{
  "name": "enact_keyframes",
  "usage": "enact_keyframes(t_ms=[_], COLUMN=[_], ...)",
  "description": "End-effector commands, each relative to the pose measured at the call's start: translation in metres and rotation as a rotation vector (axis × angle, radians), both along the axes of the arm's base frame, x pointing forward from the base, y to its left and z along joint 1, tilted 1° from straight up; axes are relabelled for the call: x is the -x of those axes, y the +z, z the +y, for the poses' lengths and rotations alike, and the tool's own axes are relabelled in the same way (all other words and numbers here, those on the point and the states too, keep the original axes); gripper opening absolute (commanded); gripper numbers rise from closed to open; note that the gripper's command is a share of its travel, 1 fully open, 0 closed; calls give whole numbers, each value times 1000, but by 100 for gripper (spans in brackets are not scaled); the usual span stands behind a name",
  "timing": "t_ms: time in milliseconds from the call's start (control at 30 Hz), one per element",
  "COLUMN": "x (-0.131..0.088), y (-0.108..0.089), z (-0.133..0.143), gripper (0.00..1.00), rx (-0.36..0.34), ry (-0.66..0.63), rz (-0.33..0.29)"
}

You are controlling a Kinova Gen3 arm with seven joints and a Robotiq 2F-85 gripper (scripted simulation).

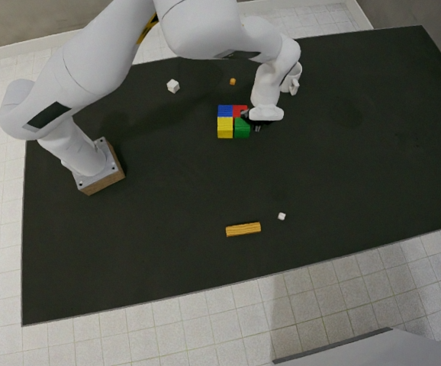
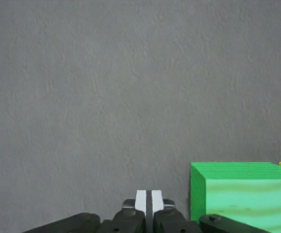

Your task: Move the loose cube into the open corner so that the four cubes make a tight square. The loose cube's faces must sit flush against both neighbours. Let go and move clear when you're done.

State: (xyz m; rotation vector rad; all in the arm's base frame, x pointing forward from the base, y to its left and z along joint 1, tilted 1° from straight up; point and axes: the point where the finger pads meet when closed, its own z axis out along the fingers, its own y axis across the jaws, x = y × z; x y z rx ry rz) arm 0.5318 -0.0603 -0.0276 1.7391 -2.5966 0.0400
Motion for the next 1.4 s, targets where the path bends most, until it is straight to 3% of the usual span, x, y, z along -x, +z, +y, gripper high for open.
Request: enact_keyframes(t_ms=[0,900,1367], x=[-1,-1,-1], y=[9,75,90], z=[0,1,2], gripper=[10,10,10], rx=[-1,-1,0], ry=[2,1,1], rz=[-2,-2,-2])
